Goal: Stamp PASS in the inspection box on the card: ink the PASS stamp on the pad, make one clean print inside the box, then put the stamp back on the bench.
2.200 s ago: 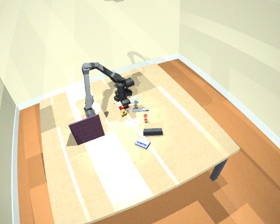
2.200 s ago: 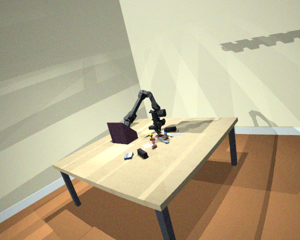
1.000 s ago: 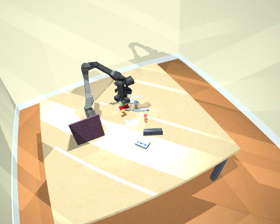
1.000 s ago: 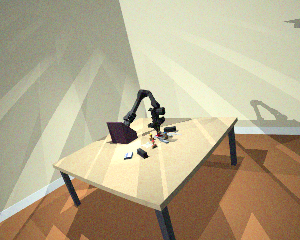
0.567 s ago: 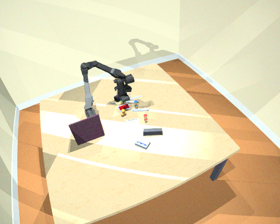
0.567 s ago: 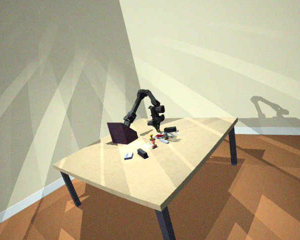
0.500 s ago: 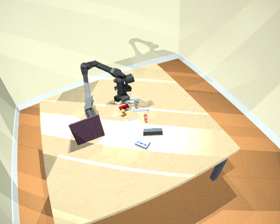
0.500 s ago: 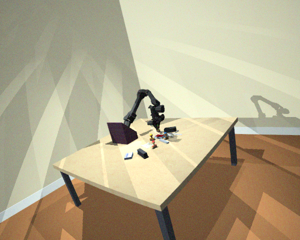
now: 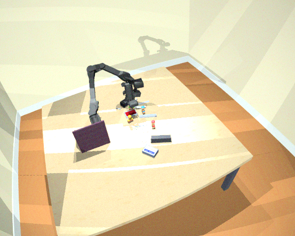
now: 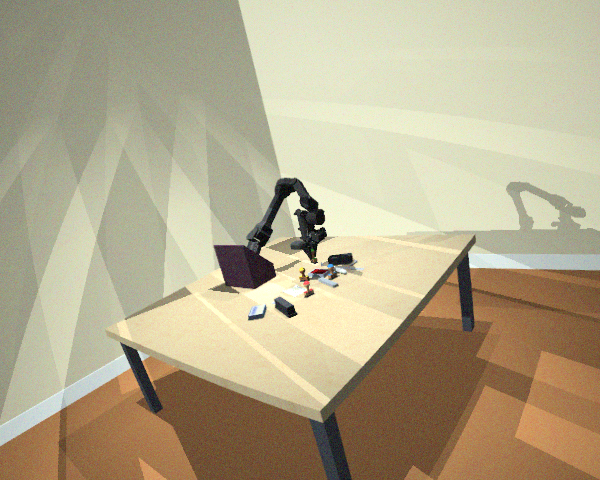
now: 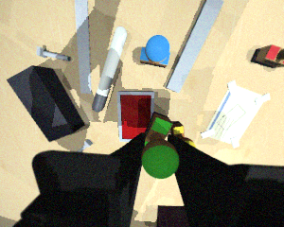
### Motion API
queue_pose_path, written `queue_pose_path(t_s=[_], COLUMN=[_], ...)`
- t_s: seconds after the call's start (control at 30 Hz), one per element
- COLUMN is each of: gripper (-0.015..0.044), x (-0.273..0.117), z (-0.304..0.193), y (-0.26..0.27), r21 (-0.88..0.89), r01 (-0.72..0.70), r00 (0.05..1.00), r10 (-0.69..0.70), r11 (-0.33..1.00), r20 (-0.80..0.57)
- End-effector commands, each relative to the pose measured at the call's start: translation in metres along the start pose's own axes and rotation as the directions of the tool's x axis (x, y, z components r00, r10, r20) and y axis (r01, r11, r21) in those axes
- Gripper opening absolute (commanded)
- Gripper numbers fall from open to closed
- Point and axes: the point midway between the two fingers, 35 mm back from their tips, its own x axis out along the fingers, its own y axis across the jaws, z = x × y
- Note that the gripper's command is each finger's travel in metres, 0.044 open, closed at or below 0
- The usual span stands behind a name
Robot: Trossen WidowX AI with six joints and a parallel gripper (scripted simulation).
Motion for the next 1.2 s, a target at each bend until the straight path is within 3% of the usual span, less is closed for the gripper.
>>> queue_pose_path(t_s=[0.0, 0.63, 1.17], gripper=[0.0000, 0.0000, 0.0000], x=[-0.002, 0.000, 0.007], z=[0.006, 0.001, 0.000], y=[-0.026, -0.143, -0.147], r21=[0.052, 0.305, 0.314], r01=[0.009, -0.002, -0.003], r00=[1.000, 1.000, 1.000], r10=[-0.010, 0.002, 0.002], r11=[0.999, 0.952, 0.950], r20=[0.006, 0.001, 0.002])
